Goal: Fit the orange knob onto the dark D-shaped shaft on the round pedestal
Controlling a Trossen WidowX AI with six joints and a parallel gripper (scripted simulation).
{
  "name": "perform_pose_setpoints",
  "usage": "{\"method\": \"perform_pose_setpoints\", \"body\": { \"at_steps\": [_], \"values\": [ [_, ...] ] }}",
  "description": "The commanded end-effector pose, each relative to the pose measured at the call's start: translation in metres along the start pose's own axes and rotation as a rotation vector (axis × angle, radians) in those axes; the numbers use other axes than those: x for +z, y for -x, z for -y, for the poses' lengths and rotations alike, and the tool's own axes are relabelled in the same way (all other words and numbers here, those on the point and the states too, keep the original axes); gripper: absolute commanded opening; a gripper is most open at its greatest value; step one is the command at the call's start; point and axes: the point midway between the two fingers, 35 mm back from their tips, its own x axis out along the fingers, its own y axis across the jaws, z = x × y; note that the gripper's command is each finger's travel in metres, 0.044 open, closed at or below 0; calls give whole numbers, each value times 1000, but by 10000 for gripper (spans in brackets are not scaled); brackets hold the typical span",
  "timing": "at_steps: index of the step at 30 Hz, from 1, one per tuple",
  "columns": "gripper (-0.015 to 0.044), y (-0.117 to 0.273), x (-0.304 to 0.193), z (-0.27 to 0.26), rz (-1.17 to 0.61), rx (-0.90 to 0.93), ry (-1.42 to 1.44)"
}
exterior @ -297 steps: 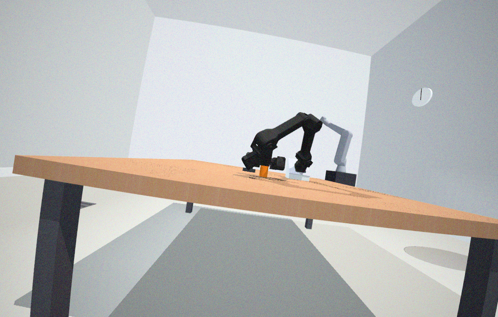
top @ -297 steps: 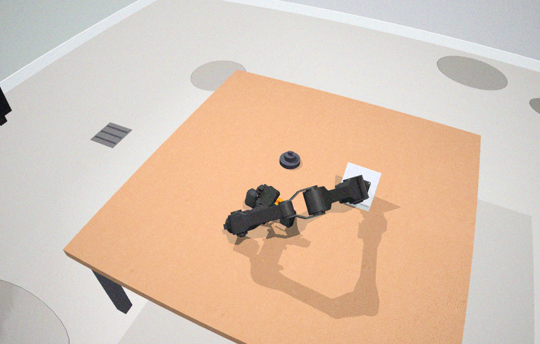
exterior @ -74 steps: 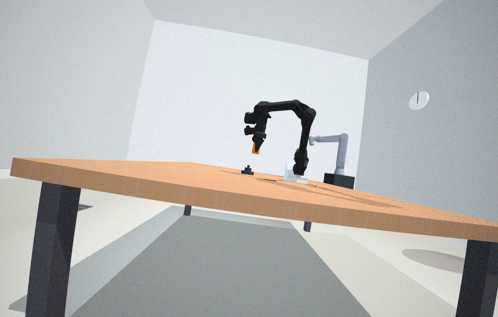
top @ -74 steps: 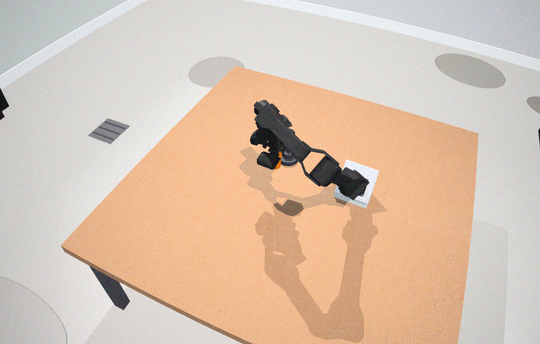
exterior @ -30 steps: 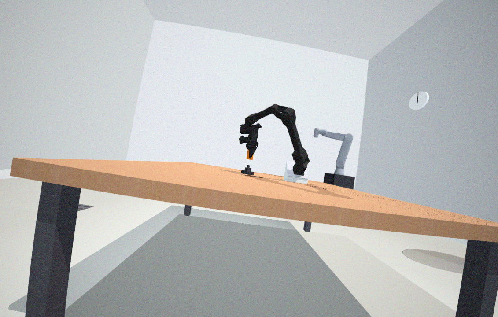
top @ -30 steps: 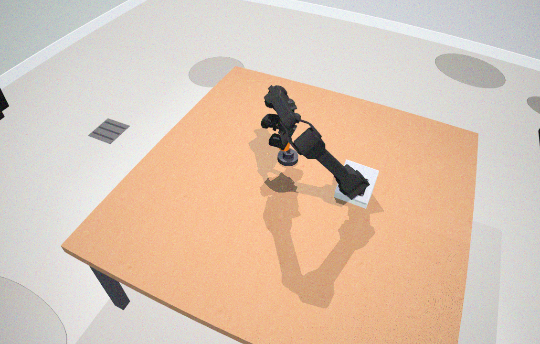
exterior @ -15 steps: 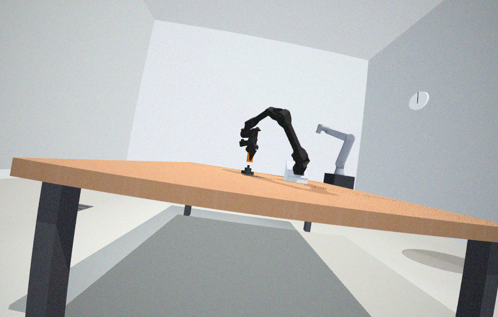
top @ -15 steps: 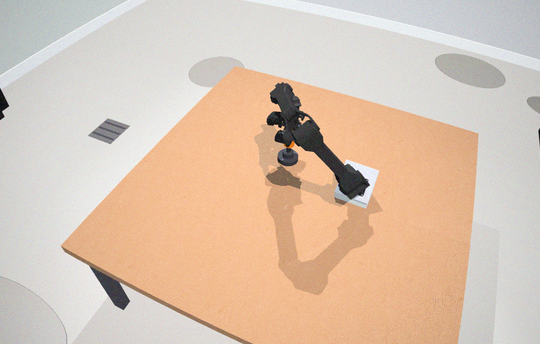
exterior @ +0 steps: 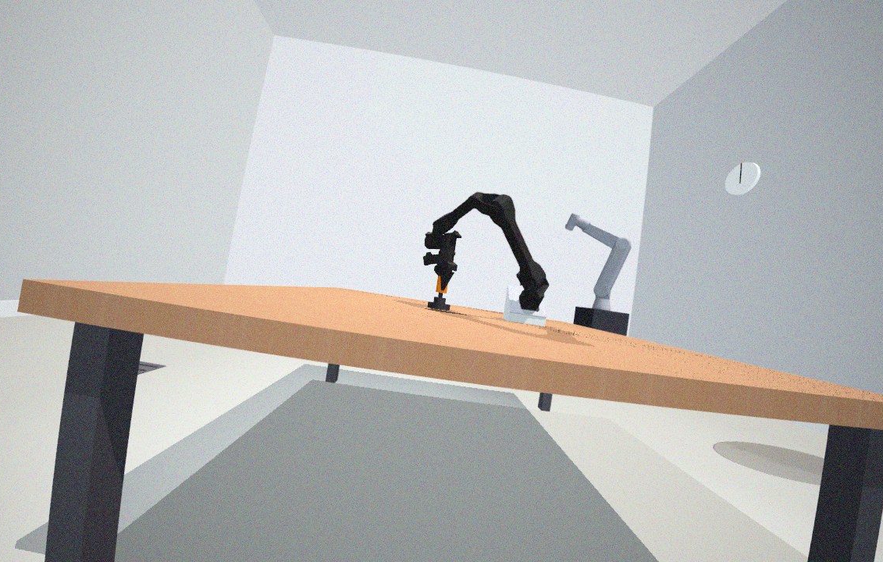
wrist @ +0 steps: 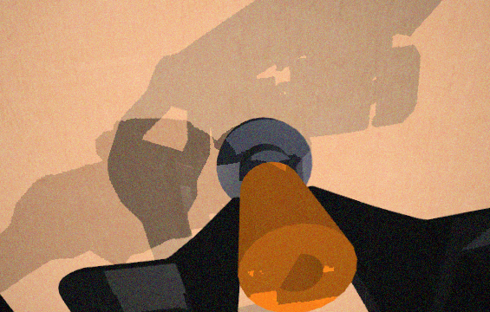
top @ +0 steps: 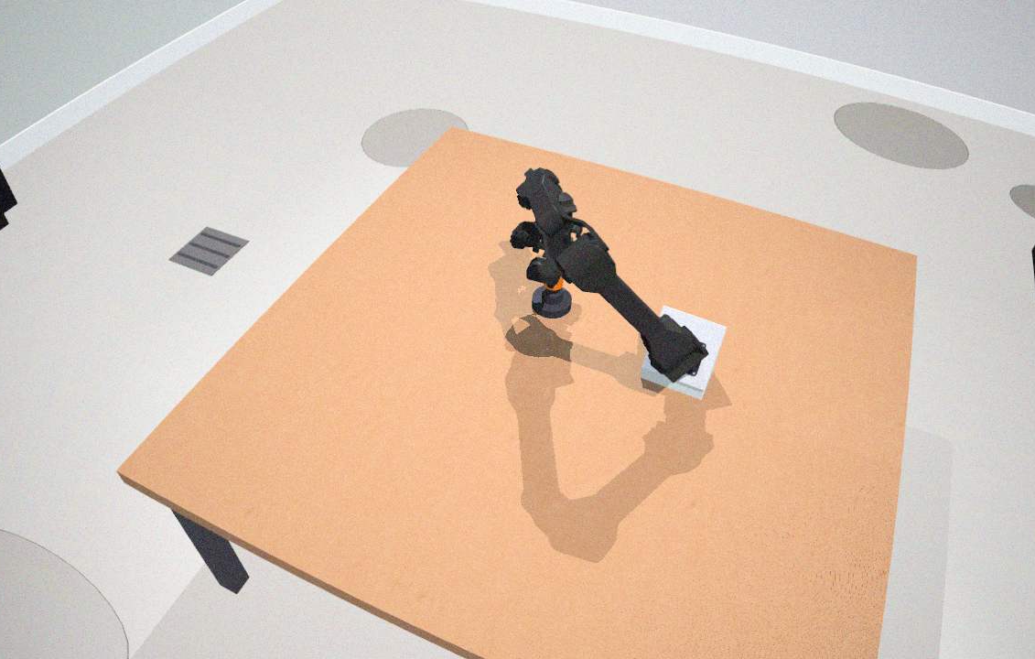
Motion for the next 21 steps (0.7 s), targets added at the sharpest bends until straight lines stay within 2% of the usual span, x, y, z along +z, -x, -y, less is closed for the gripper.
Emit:
{"method": "perform_pose_setpoints", "body": {
  "at_steps": [1, 21],
  "values": [
    [0, 3, 1, 2, 9, 0, 1],
    [0, -1, 3, 1, 9, 0, 1]
  ]
}}
